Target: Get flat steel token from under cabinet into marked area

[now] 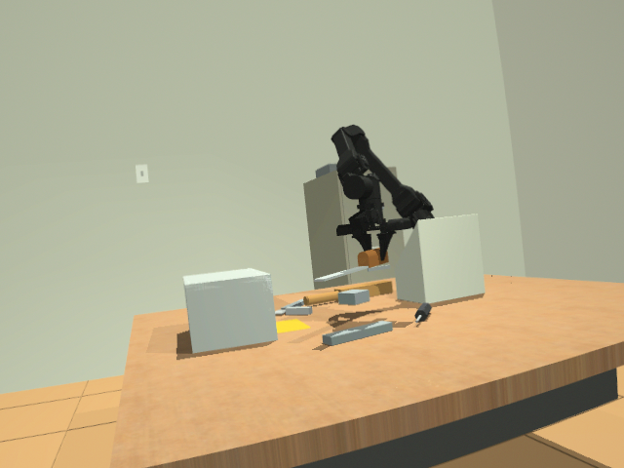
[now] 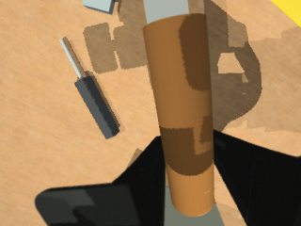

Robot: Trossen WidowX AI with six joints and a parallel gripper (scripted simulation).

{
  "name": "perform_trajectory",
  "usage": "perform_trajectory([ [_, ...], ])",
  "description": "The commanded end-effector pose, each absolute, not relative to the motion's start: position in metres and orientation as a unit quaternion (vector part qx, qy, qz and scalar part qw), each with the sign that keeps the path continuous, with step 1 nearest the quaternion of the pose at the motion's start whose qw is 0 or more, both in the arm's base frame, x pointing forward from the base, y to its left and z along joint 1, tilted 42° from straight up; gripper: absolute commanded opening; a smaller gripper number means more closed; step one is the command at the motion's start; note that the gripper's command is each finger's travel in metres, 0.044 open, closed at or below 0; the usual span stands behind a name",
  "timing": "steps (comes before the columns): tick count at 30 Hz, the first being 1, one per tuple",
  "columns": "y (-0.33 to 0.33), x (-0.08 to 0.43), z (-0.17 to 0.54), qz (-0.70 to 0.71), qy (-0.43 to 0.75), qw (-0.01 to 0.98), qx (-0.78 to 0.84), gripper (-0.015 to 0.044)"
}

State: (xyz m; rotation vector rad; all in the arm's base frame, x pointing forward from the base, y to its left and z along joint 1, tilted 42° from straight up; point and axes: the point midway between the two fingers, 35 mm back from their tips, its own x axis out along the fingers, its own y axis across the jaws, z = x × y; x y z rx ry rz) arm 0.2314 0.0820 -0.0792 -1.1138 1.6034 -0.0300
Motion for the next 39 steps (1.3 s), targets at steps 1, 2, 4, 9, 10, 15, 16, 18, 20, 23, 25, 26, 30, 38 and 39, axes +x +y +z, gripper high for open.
perform_trajectory([
  [1,0.0833,0.2322,-0.0794,-0.025,0.679,0.573,-0.459,0.0000],
  [2,0.0832,0.2322,-0.0794,-0.028,0.678,0.575,-0.457,0.0000],
  [4,0.0832,0.2321,-0.0793,-0.033,0.678,0.578,-0.452,0.0000],
  [9,0.0831,0.2320,-0.0793,-0.047,0.677,0.587,-0.441,0.0000],
  [10,0.0831,0.2320,-0.0792,-0.050,0.677,0.589,-0.438,0.0000],
  [15,0.0830,0.2319,-0.0792,-0.063,0.676,0.597,-0.427,0.0000],
  [16,0.0829,0.2319,-0.0791,-0.066,0.676,0.599,-0.424,0.0000],
  [18,0.0829,0.2318,-0.0791,-0.071,0.675,0.602,-0.420,0.0000],
  [20,0.0829,0.2318,-0.0791,-0.076,0.675,0.606,-0.415,0.0000],
  [23,0.0828,0.2317,-0.0790,-0.084,0.674,0.611,-0.408,0.0000],
  [25,0.0828,0.2316,-0.0790,-0.090,0.673,0.614,-0.403,0.0000],
  [26,0.0827,0.2316,-0.0790,-0.092,0.673,0.615,-0.400,0.0000],
  [30,0.0827,0.2315,-0.0790,-0.103,0.671,0.622,-0.390,0.0000],
  [38,0.0825,0.2313,-0.0789,-0.124,0.668,0.634,-0.371,0.0000],
  [39,0.0825,0.2313,-0.0788,-0.127,0.667,0.635,-0.368,0.0000],
])
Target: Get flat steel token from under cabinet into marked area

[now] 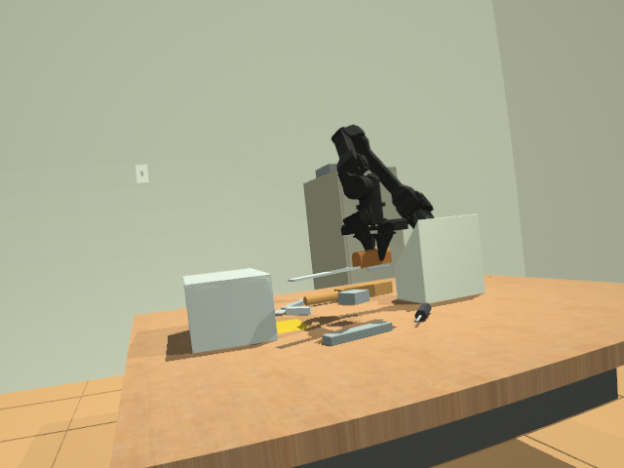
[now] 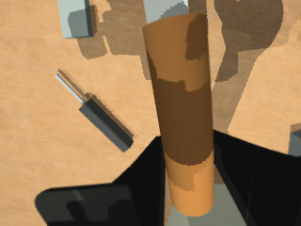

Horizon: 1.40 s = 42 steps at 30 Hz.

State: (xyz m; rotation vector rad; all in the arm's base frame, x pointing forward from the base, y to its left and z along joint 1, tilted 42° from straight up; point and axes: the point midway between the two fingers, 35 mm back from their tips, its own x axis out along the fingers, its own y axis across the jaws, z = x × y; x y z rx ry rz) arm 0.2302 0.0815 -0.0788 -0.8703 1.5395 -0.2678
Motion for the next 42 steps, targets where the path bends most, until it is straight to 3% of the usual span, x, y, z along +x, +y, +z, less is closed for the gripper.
perform_trajectory([
  [1,0.0825,0.2312,-0.0788,-0.130,0.667,0.637,-0.366,0.0000],
  [42,0.0820,0.2301,-0.0786,-0.233,0.638,0.686,-0.260,0.0000],
])
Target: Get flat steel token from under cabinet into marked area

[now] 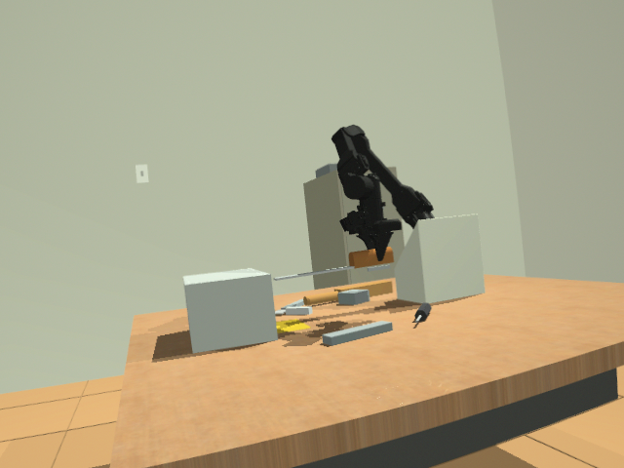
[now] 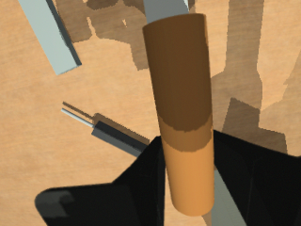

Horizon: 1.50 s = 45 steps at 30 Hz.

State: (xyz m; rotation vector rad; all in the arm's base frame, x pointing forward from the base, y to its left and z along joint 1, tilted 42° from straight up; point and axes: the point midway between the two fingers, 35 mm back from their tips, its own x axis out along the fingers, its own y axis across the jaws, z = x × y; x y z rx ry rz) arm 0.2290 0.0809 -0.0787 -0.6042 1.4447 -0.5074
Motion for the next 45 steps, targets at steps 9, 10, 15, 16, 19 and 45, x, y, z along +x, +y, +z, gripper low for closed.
perform_trajectory([
  [9,0.085,0.229,-0.087,-0.236,0.637,0.688,-0.257,0.0000],
  [10,0.085,0.229,-0.089,-0.236,0.636,0.688,-0.257,0.0000],
  [15,0.086,0.229,-0.096,-0.238,0.636,0.688,-0.255,0.0000],
  [16,0.086,0.229,-0.097,-0.238,0.636,0.689,-0.255,0.0000],
  [19,0.086,0.229,-0.101,-0.239,0.636,0.689,-0.254,0.0000],
  [45,0.065,0.230,-0.140,-0.242,0.634,0.690,-0.251,0.0000],
])
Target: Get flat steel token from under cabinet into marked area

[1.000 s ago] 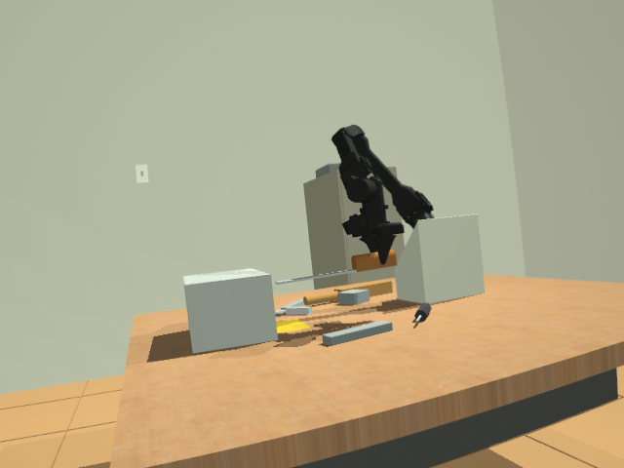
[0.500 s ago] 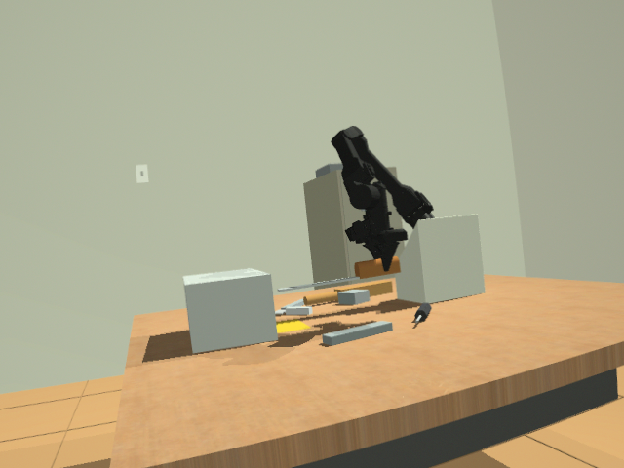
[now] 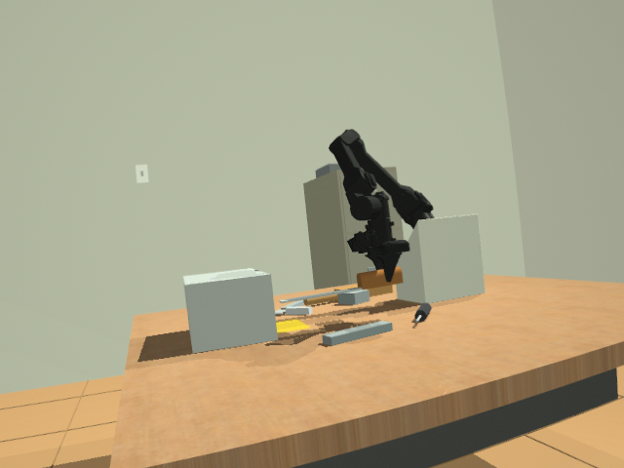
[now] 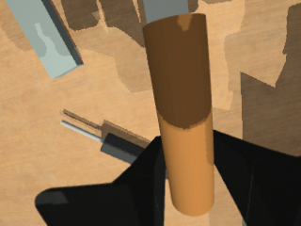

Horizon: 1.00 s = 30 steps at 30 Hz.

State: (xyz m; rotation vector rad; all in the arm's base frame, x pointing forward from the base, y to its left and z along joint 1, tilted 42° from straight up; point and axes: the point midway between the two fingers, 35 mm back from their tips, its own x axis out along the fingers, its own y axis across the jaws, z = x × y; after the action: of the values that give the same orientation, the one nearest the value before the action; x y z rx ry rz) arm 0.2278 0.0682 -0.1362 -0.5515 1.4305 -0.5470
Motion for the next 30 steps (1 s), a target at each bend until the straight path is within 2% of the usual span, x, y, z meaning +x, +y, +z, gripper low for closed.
perform_trajectory([
  [1,0.064,0.230,-0.142,-0.242,0.634,0.690,-0.251,0.0000],
  [30,0.028,0.234,-0.183,-0.243,0.634,0.690,-0.251,0.0000],
])
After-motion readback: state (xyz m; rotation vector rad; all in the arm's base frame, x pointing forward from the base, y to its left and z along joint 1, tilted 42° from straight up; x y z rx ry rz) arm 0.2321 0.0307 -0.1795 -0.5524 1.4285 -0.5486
